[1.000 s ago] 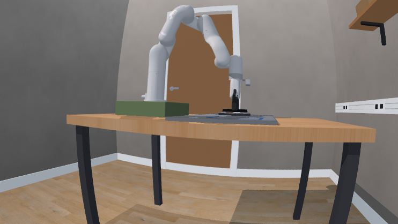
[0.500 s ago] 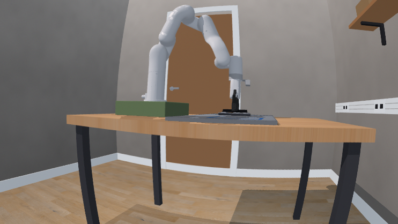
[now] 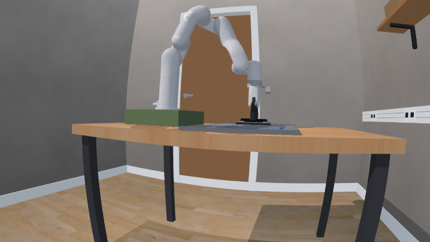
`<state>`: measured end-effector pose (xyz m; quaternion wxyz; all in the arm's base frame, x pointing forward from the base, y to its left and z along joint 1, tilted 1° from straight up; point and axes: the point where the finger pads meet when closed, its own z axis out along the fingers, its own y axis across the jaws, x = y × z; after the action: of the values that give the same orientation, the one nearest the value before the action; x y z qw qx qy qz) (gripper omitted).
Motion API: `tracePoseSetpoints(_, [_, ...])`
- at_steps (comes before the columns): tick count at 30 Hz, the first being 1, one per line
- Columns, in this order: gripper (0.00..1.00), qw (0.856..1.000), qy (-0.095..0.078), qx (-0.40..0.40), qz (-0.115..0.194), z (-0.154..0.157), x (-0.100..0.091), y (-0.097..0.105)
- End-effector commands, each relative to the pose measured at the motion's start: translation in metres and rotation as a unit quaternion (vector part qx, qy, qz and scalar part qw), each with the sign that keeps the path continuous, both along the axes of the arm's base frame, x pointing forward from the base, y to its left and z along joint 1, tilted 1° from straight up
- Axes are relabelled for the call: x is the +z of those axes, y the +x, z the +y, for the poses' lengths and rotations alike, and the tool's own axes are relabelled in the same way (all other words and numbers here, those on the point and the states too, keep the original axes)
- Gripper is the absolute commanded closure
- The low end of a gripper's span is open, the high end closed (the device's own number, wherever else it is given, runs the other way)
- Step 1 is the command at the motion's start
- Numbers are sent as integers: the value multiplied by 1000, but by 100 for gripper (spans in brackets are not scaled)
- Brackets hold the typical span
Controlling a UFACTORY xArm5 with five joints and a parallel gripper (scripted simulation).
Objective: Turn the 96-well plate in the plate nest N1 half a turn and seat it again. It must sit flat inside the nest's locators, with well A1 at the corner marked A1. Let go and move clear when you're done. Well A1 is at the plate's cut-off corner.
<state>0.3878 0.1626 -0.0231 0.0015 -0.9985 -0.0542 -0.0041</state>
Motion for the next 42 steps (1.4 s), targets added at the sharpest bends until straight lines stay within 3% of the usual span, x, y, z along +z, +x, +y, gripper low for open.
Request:
tracePoseSetpoints(1, [0, 1000, -2, 0, -3, 1, 1, 1])
tracePoseSetpoints(32, [0, 1000, -2, 0, -3, 1, 1, 1])
tracePoseSetpoints(42, [0, 1000, -2, 0, -3, 1, 22, 1])
